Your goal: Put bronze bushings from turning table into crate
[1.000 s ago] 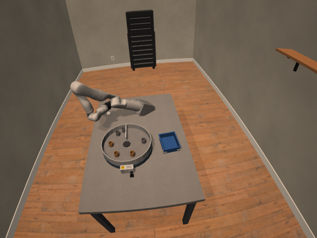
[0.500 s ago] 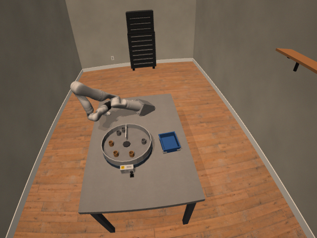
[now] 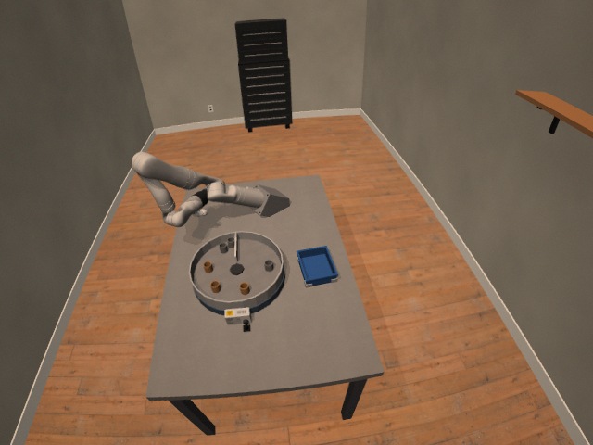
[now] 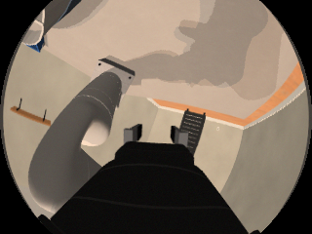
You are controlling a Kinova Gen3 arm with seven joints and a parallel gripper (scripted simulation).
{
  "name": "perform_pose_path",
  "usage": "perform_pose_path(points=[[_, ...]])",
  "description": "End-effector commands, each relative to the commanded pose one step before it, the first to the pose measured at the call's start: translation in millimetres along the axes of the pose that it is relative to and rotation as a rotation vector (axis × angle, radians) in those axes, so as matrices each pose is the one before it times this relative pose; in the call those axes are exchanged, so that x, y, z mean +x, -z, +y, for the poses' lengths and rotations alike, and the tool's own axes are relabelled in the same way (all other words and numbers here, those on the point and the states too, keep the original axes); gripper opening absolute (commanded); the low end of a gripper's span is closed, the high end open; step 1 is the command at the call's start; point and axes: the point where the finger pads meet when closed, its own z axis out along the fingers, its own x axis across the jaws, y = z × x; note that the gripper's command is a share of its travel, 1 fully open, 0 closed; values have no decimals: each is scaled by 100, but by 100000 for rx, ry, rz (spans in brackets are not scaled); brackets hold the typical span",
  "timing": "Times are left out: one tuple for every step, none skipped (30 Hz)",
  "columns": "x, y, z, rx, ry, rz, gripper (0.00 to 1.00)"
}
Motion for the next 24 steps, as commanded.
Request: perform_pose_path(points=[[-4962,2901,496,-53,-68,79,100],[0,0,0,0,0,0,100],[0,0,0,0,0,0,100],[0,0,0,0,0,0,100],[3962,-2330,-372,-11,29,-55,100],[-990,583,93,3,-7,14,100],[-990,583,93,3,-7,14,100],[-990,583,93,3,-7,14,100],[-990,583,93,3,-7,14,100],[0,0,0,0,0,0,100],[0,0,0,0,0,0,100],[0,0,0,0,0,0,100],[0,0,0,0,0,0,100],[0,0,0,0,0,0,100],[0,0,0,0,0,0,100],[0,0,0,0,0,0,100],[0,0,0,0,0,0,100],[0,0,0,0,0,0,100],[0,0,0,0,0,0,100],[0,0,0,0,0,0,100],[0,0,0,0,0,0,100],[3960,-2333,-373,-11,29,-55,100],[-990,584,93,3,-7,14,100],[-990,584,93,3,-7,14,100]])
